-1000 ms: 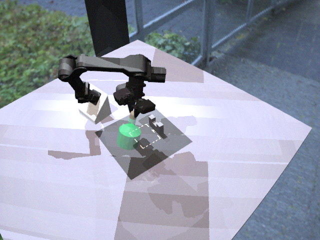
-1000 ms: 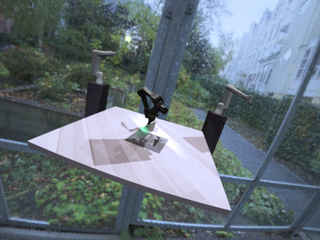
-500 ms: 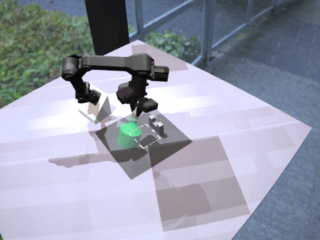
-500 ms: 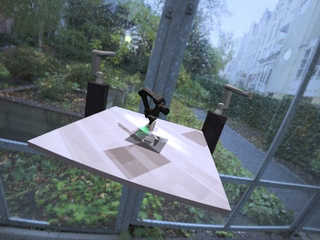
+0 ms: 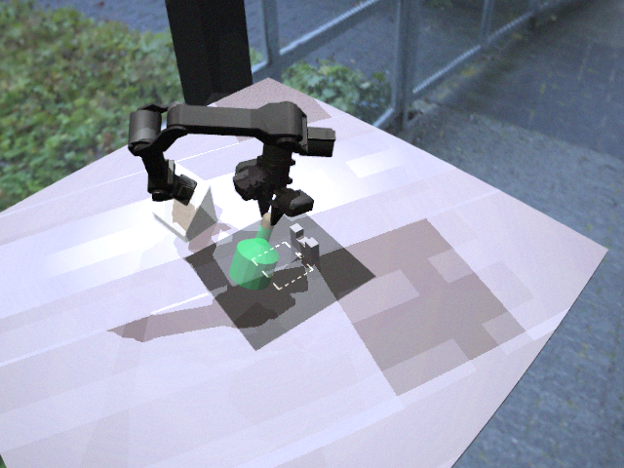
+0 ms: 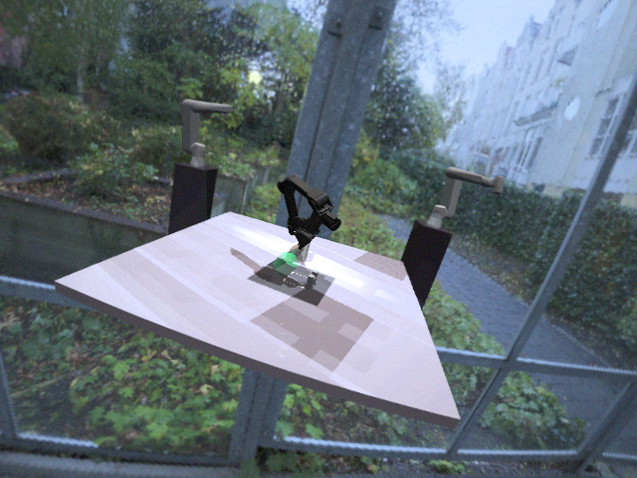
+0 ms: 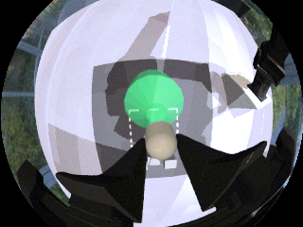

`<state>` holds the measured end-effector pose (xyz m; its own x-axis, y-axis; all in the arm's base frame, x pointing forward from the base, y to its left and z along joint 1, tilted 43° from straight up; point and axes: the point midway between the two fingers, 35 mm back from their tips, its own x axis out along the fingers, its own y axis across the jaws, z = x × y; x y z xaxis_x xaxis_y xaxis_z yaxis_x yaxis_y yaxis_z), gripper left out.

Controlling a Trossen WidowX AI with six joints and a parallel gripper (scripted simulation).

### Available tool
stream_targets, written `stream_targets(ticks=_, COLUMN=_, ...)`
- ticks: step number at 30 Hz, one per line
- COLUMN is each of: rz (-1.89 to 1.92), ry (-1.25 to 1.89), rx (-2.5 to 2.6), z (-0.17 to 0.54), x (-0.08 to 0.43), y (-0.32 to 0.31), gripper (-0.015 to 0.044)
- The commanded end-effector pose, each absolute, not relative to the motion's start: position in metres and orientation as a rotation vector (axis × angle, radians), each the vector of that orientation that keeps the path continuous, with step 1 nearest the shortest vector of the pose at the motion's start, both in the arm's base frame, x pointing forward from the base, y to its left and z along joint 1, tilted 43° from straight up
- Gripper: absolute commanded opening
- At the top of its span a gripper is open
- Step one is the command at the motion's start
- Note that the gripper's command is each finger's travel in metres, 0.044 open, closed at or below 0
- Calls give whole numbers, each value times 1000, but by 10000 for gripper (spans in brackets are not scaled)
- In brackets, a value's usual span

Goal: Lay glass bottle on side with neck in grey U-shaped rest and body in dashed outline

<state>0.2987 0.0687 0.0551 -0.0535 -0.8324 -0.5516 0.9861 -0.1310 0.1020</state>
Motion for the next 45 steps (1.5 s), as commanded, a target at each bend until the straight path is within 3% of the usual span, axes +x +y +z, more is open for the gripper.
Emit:
stream_targets(ticks=1, rz=-1618, ry=351, rx=577, z=47, x=301, y=74, gripper=116)
stream_targets(ticks=45, rz=-1603, ry=357, rx=509, z=12, x=309, y=92, gripper=116)
